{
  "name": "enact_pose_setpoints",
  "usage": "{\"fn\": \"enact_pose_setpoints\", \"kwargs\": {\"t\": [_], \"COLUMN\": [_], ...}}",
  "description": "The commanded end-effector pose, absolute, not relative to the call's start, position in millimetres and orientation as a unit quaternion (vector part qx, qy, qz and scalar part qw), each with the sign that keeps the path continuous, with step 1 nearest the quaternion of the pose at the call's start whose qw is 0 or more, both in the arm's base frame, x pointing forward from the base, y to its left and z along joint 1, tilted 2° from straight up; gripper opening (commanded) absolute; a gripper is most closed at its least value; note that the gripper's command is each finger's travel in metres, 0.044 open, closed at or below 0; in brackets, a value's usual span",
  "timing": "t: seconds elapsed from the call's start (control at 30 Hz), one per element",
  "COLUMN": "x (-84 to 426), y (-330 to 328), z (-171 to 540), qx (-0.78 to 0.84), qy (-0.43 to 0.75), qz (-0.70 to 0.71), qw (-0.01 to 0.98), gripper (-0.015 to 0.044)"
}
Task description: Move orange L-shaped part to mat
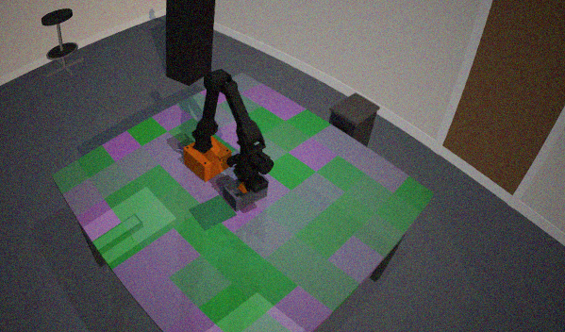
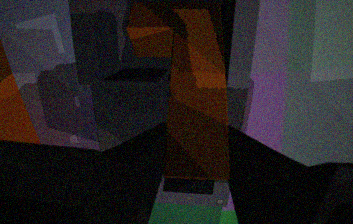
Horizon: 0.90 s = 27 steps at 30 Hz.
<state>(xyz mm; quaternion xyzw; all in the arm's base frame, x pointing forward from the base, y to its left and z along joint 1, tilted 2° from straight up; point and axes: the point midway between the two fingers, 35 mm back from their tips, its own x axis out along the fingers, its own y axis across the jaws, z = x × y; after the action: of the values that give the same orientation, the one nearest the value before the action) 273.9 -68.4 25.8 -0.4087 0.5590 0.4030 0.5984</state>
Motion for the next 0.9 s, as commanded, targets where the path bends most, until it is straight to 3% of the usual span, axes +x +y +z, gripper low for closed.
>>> {"fn": "enact_pose_setpoints", "kwargs": {"t": [0.0,0.17,0.87], "x": [274,274,272], "y": [-69,-69,-69], "z": [26,26,50], "qx": [-0.409,-0.409,-0.407], "qy": [0.559,0.559,0.56], "qz": [0.403,0.403,0.405], "qw": [0.599,0.599,0.597], "gripper": [0.0102,0.0,0.0]}}
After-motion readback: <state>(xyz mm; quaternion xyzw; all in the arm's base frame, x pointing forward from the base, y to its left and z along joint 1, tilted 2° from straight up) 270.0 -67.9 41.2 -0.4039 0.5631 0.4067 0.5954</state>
